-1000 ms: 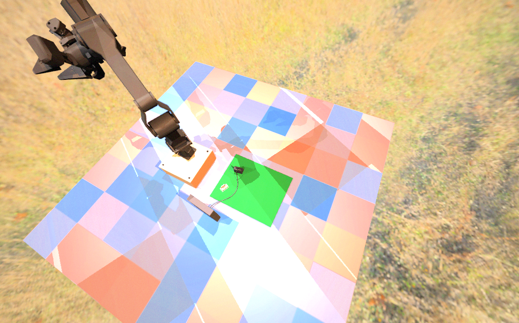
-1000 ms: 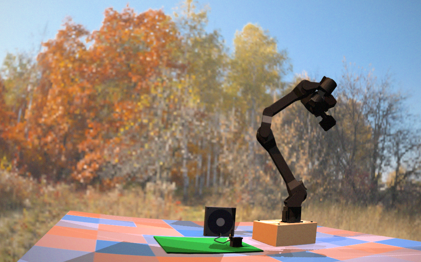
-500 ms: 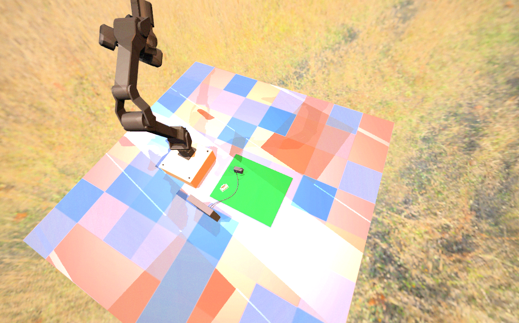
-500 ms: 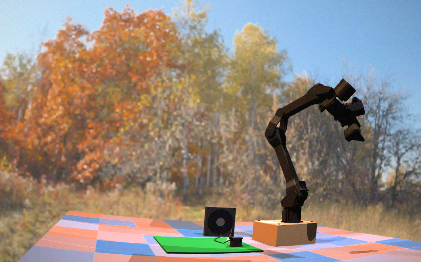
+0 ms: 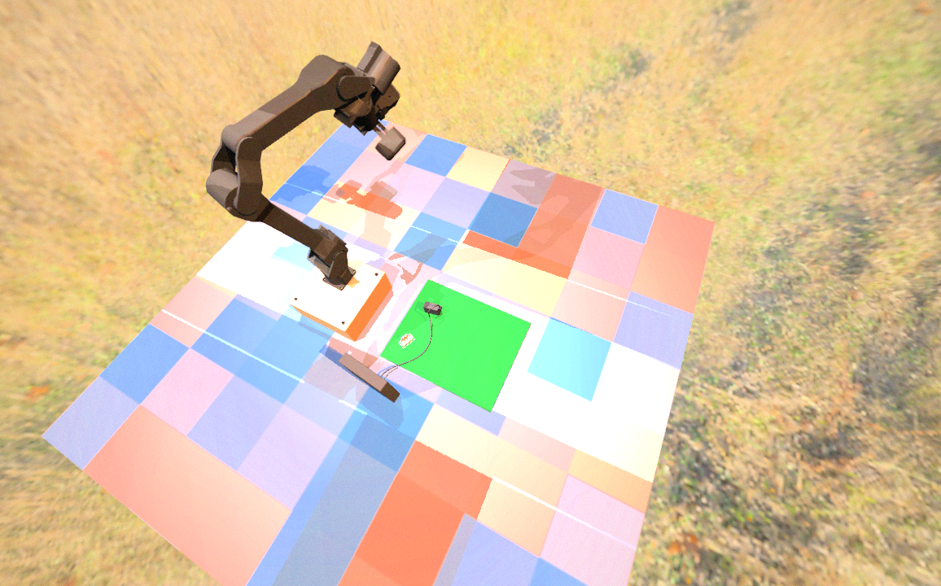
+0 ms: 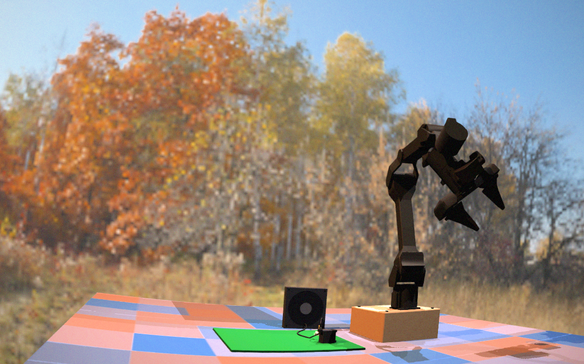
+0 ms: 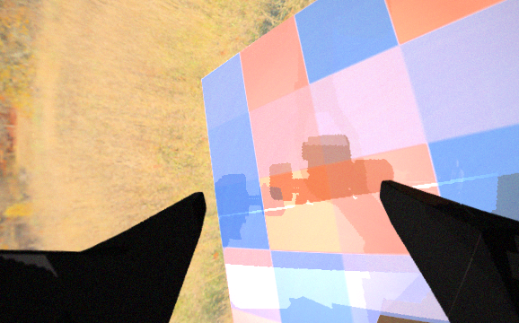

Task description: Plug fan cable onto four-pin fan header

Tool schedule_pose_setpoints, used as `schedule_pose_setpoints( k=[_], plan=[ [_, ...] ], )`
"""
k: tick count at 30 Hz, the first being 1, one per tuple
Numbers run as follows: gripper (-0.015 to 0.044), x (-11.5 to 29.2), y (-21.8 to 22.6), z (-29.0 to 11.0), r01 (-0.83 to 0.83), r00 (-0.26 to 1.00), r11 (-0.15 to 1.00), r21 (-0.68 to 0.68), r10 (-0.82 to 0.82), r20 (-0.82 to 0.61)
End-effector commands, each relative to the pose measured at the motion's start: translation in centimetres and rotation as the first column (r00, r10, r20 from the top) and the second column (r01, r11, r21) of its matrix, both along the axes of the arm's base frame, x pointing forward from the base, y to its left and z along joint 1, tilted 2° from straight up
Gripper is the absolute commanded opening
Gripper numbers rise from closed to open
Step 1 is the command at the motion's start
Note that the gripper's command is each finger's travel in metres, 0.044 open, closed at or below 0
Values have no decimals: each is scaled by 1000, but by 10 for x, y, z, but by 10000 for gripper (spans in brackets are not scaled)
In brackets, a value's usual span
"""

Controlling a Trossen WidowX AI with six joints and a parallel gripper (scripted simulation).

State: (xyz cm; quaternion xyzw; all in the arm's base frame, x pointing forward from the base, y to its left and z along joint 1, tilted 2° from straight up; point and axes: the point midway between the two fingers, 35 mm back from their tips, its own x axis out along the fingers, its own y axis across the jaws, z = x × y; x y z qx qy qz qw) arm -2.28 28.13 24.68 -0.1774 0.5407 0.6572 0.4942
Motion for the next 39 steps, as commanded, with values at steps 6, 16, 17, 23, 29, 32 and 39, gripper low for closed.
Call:
schedule_pose_setpoints(
  k=[6, 16, 17, 23, 29, 32, 39],
  plan=[
    [440, 139, -25, -65, 439, 893, 884, -164, -409, 186],
    [440, 251, -142, -128, 792, 610, 508, -340, -690, 390],
    [440, 258, -157, -134, 813, 579, 461, -356, -705, 408],
    [440, 273, -225, -157, 870, 450, 245, -428, -749, 486],
    [440, 275, -225, -173, 870, 450, 245, -428, -749, 486],
    [440, 277, -226, -205, 870, 450, 245, -428, -749, 486],
    [440, 276, -227, -222, 870, 450, 245, -429, -749, 486]
  ],
)
